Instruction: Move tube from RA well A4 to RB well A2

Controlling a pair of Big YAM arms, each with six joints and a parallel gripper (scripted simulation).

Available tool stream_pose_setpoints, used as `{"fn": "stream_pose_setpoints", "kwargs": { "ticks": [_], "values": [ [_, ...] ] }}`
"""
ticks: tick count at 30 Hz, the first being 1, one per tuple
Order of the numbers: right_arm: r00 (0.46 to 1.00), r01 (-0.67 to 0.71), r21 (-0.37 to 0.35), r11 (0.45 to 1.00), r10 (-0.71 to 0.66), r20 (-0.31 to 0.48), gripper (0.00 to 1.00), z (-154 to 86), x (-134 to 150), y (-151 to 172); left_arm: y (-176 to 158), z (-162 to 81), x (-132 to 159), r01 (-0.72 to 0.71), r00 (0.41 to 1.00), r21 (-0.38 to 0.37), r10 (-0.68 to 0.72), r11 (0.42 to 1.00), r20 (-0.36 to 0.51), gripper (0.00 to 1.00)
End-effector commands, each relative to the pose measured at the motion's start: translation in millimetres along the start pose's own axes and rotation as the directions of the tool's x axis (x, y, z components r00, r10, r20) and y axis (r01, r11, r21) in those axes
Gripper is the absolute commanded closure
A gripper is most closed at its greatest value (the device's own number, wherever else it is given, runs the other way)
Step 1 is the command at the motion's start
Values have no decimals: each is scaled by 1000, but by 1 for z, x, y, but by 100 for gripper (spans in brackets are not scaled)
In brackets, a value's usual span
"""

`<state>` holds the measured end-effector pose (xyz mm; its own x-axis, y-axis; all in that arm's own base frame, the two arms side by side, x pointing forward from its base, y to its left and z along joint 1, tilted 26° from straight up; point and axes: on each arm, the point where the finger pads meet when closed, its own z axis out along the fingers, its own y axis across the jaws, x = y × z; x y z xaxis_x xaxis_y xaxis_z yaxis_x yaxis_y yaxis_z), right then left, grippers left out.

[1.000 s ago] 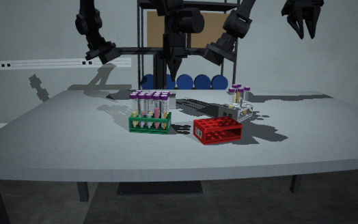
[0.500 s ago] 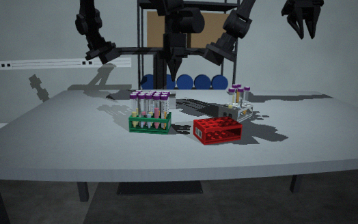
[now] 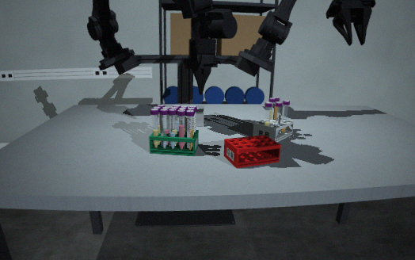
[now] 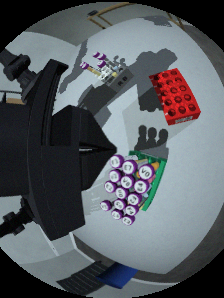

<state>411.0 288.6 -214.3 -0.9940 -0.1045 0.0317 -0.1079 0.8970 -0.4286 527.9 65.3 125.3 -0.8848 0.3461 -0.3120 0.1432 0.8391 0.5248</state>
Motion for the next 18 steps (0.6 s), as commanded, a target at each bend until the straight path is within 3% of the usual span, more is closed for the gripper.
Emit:
{"fn": "stream_pose_setpoints", "kwargs": {
  "ticks": [1, 4, 5, 6, 18],
  "values": [
    [1000, 0, 0, 1000, 0, -3, 100, 8, -2, 1, 8, -8, -15, 13, 999, -11, -13, 1000, 31, 70],
    [1000, 0, 0, 1000, 0, -3, 100, 8, -2, 1, 8, -8, -15, 13, 999, -11, -13, 1000, 31, 70],
    [1000, -4, -19, 1000, 4, 29, 100, -12, 2, 8, 8, -8, -15, 13, 999, -11, -13, 1000, 31, 70],
    [999, -6, -26, 1000, 7, 34, 100, -16, 5, 8, 8, -8, -15, 13, 999, -11, -13, 1000, 31, 70],
    [1000, -6, -26, 1000, 7, 31, 100, -13, 62, 10, 8, -8, -15, 13, 999, -11, -13, 1000, 31, 70]
  ]
}}
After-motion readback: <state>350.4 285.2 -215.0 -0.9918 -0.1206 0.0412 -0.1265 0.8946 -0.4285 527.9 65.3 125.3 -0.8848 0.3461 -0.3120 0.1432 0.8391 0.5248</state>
